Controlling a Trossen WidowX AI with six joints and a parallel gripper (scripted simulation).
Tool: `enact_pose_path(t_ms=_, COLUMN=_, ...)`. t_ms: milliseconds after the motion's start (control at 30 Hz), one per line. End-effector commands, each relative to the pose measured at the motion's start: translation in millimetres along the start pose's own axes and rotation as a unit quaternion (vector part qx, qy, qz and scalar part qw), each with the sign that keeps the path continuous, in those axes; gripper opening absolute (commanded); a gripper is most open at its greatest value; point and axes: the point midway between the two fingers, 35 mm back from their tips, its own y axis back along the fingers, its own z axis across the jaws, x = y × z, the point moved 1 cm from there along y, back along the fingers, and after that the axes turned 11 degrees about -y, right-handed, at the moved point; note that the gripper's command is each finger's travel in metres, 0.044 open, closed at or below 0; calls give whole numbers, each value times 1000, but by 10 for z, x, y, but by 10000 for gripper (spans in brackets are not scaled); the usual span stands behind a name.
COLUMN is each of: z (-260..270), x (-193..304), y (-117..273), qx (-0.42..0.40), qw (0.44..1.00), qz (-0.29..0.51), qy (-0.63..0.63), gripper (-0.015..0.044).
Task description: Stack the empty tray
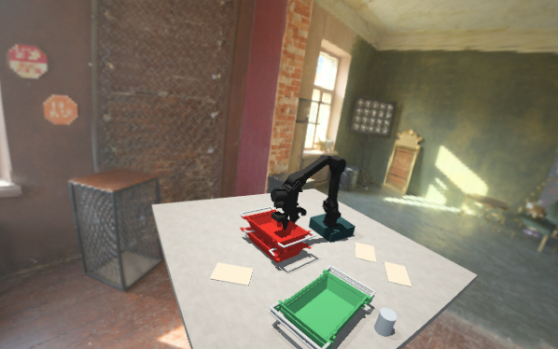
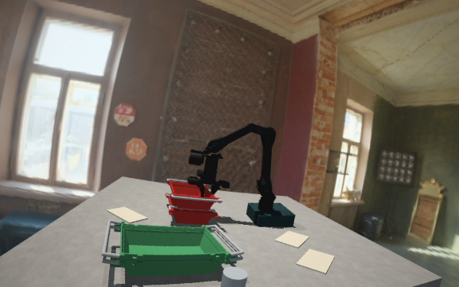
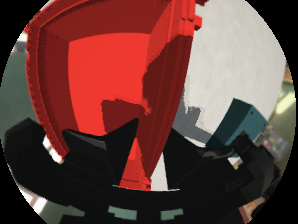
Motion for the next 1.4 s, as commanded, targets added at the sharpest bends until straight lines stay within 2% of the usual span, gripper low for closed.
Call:
enact_pose_path(t_ms=0, z=-9, x=-3, y=-10, qx=3, qw=1000, qz=-1, qy=1, gripper=205)
enact_pose_path(t_ms=533, z=-9, x=-3, y=-10, qx=3, qw=1000, qz=-1, qy=1, gripper=440)
enact_pose_path(t_ms=867, z=18, x=-1, y=82, qx=1, qw=1000, qz=0, qy=0, gripper=440)
enact_pose_path(t_ms=1367, z=42, x=1, y=902, qx=3, qw=1000, qz=-1, qy=1, gripper=440)
